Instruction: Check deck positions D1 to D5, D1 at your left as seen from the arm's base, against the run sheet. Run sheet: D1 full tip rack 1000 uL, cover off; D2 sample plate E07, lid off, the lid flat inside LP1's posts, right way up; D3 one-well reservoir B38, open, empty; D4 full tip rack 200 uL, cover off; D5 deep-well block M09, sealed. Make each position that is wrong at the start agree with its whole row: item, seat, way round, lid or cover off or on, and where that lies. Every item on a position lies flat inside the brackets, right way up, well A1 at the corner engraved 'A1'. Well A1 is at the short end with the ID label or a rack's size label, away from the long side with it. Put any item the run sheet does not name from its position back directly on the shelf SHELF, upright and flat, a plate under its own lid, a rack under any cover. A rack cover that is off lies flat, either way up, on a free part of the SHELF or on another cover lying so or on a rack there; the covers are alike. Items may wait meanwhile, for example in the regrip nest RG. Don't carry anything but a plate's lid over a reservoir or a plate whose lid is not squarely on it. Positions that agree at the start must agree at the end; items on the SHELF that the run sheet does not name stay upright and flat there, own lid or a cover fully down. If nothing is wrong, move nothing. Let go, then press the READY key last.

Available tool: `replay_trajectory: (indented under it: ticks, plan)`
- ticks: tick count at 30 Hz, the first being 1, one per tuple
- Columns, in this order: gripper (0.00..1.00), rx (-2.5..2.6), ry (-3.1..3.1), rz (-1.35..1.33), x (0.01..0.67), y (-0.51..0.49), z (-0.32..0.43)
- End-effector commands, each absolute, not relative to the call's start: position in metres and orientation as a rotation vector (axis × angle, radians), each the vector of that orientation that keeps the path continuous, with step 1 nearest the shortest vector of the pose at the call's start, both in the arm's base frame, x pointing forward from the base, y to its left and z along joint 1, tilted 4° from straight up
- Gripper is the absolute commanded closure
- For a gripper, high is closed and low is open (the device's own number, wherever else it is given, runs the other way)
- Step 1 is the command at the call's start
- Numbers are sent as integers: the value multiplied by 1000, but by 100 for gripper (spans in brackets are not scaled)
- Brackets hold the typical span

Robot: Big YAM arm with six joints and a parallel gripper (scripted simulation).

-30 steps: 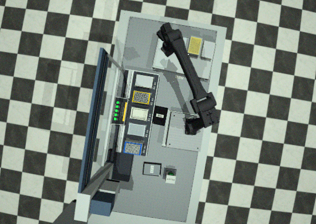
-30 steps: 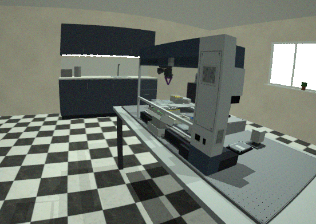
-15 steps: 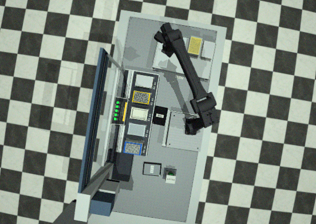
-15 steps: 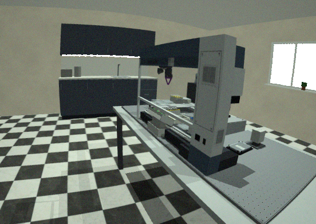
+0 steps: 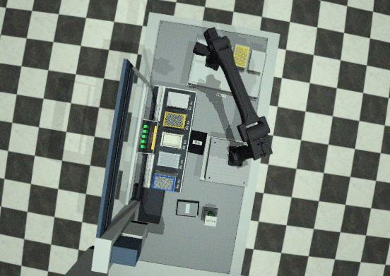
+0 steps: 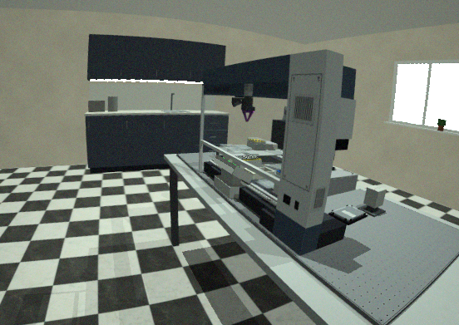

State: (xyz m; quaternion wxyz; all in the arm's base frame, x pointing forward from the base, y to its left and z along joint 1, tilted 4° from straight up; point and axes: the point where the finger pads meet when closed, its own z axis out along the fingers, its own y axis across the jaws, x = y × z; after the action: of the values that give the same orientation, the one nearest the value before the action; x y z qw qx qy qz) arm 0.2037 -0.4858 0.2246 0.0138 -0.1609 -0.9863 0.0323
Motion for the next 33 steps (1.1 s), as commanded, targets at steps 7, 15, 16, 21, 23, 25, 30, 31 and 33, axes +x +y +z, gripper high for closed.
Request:
replay_trajectory:
  ticks: [7, 15, 16, 21, 23, 25, 30, 31, 33]
  plan:
    - [100, -180, -3119, 130, 214, -493, 235]
    - [100, 49, -3120, 140, 207, -495, 240]
    - [100, 80, -3118, 139, 207, -495, 240]
    - [100, 236, -3106, 137, 207, -495, 239]
    - [100, 267, -3103, 136, 207, -495, 239]
    - [100, 298, -3099, 135, 207, -495, 239]
    - [100, 406, -3088, 149, 213, -479, 240]
    - [100, 408, -3087, 149, 214, -474, 240]
    - [100, 407, -3087, 148, 215, -464, 239]
